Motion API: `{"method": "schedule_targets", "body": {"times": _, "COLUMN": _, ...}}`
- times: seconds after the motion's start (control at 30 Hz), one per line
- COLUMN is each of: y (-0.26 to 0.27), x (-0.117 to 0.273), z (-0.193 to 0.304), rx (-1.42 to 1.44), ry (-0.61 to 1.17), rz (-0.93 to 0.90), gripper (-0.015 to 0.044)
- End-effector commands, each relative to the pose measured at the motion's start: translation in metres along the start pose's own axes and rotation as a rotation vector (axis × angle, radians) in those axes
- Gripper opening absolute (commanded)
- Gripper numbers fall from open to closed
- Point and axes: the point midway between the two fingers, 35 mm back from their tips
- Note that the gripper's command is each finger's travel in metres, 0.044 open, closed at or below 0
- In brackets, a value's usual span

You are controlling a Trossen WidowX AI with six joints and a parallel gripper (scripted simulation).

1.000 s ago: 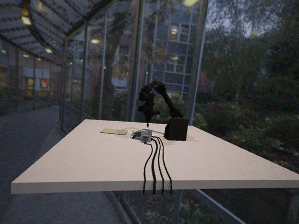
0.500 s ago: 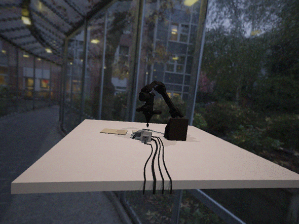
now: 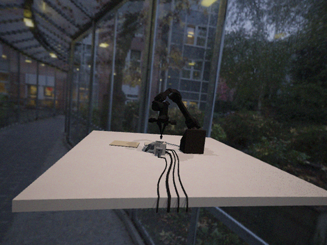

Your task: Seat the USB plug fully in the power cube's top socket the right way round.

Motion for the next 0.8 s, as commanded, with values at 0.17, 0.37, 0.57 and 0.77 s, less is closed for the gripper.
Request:
{"method": "schedule_targets", "body": {"times": 0.17, "y": 0.0002, "x": -0.0001, "z": -0.0002, "rx": 0.035, "ry": -0.001, "rz": 0.000, "gripper": 0.0000}}
{"method": "schedule_targets", "body": {"times": 0.37, "y": -0.0001, "x": -0.0001, "z": -0.0001, "rx": 0.030, "ry": -0.001, "rz": 0.001, "gripper": 0.0000}}
{"method": "schedule_targets", "body": {"times": 0.57, "y": -0.0002, "x": -0.0008, "z": -0.0005, "rx": 0.029, "ry": -0.005, "rz": 0.002, "gripper": 0.0000}}
{"method": "schedule_targets", "body": {"times": 0.77, "y": -0.0003, "x": -0.0015, "z": -0.0008, "rx": 0.028, "ry": -0.009, "rz": 0.003, "gripper": 0.0000}}
Point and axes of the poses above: the point midway between the two fingers, 35 mm back from their tips, its own x axis back along the fingers, its own y axis across the jaws, z = x × y, and after that the axes turned 14 degrees about x, right-handed
